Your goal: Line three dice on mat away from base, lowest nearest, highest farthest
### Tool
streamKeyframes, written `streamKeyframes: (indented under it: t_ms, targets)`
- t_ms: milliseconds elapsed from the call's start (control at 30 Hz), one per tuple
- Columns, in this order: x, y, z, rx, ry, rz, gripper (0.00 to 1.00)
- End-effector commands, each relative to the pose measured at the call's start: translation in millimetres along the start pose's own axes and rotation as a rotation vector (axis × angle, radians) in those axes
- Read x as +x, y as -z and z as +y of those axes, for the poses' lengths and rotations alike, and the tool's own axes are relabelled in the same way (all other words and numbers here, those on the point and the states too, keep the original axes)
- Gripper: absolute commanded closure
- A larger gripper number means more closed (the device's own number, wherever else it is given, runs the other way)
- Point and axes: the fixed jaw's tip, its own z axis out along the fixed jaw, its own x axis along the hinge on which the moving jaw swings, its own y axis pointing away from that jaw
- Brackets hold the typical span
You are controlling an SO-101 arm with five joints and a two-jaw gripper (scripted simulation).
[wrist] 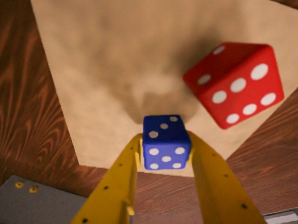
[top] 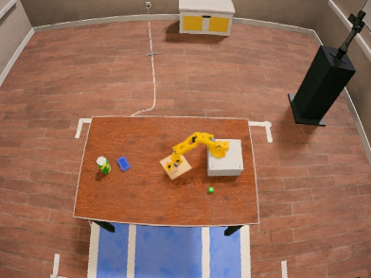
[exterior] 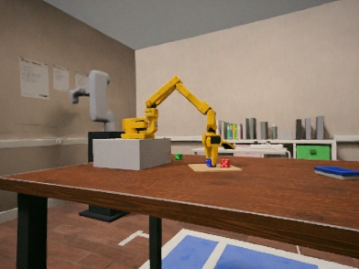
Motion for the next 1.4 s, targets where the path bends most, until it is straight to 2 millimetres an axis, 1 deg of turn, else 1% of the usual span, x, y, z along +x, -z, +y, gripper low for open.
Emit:
streamKeyframes:
  t_ms: [0, 233, 467, 533, 833, 1200, 1367]
  targets:
    - [-1.9, -1.9, 1.2, 0.002, 0.008, -0.005, 0.86]
    - [-1.9, -1.9, 1.2, 0.002, 0.008, -0.005, 0.84]
    - [-1.9, -1.9, 1.2, 0.002, 0.008, -0.005, 0.77]
    - [-1.9, -1.9, 1.2, 0.002, 0.008, -0.005, 0.77]
    - [-1.9, -1.9, 1.2, 0.002, 0.008, -0.005, 0.68]
    - [-2.0, -1.4, 1.2, 0.002, 0.008, -0.005, 0.67]
    - [-2.7, 5.4, 0.8, 0.002, 0.008, -0.005, 0.67]
